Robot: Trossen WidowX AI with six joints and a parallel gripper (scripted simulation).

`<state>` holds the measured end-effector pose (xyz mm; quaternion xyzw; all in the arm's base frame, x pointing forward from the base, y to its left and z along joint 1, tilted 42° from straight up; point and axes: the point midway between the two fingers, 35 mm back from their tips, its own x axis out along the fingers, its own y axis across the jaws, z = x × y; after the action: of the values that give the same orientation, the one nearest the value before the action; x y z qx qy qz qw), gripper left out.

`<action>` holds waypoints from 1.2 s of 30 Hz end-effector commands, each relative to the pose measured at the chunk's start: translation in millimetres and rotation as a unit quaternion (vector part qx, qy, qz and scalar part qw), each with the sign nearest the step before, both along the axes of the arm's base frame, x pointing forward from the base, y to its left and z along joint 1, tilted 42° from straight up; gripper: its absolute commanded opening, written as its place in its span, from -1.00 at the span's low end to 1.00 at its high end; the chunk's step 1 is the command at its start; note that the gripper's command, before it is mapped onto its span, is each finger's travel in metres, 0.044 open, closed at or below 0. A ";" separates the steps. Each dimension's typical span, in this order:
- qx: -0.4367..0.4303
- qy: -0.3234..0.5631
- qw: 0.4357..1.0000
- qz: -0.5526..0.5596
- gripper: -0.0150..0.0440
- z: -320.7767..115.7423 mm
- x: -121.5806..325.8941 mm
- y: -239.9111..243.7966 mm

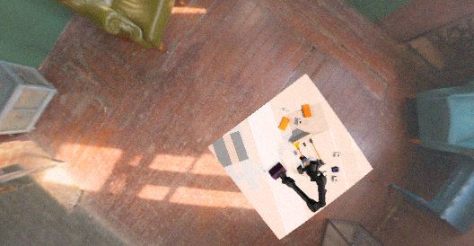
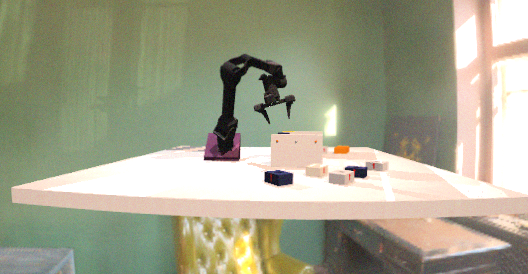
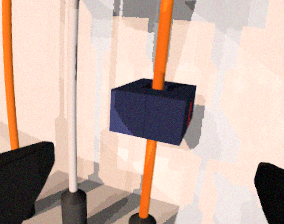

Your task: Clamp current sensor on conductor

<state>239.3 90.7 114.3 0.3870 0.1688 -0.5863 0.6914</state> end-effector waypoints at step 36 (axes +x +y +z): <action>0.002 -0.002 1.000 -0.002 1.00 0.6 0.0 0.4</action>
<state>239.4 90.7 114.3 0.3871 0.1688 -0.5863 0.6913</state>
